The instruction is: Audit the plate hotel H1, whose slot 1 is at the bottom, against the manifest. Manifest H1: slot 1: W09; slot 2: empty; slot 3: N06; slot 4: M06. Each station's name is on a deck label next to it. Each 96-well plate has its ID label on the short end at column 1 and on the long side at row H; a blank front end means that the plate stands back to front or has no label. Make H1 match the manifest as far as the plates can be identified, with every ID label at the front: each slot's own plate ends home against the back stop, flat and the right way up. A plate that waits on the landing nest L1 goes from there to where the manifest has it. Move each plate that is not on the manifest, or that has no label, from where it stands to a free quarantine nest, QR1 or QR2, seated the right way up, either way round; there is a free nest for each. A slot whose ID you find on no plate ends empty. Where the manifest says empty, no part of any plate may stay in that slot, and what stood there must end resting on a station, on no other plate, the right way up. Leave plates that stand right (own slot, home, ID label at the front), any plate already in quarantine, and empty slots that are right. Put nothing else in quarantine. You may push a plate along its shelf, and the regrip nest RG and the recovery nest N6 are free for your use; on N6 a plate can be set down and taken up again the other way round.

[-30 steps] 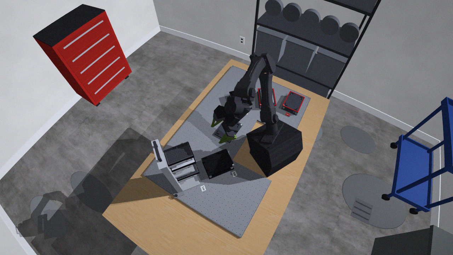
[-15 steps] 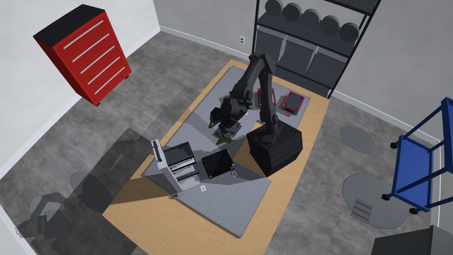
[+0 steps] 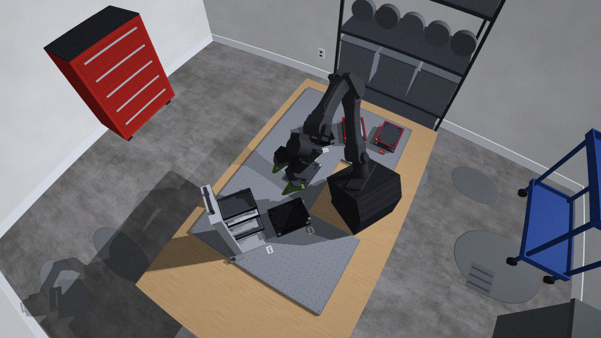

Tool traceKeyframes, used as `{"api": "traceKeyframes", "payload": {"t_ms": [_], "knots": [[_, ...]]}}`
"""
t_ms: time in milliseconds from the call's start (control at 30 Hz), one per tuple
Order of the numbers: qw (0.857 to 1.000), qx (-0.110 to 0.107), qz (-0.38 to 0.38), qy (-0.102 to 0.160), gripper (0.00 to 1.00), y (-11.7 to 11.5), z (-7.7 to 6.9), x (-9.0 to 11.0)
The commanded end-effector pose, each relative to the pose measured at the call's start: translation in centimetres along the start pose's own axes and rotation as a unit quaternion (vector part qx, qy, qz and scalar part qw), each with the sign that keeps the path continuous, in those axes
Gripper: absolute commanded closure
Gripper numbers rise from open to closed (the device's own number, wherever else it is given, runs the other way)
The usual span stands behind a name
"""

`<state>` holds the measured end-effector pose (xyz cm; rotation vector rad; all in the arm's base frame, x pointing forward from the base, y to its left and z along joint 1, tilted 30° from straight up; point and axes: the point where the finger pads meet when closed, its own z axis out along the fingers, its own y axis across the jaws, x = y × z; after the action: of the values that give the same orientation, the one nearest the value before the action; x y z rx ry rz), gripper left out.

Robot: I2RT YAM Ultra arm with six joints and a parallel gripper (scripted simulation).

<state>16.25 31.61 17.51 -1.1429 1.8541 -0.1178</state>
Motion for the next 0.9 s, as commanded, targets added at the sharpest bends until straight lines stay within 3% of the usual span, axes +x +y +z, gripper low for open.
{"api": "traceKeyframes", "payload": {"t_ms": [0,867], "knots": [[1.0,-0.006,-0.007,-0.001,0.0,0.6,0.9,-0.3],[1.0,-0.006,0.002,-0.012,0.0,0.3,4.2,-2.2]]}}
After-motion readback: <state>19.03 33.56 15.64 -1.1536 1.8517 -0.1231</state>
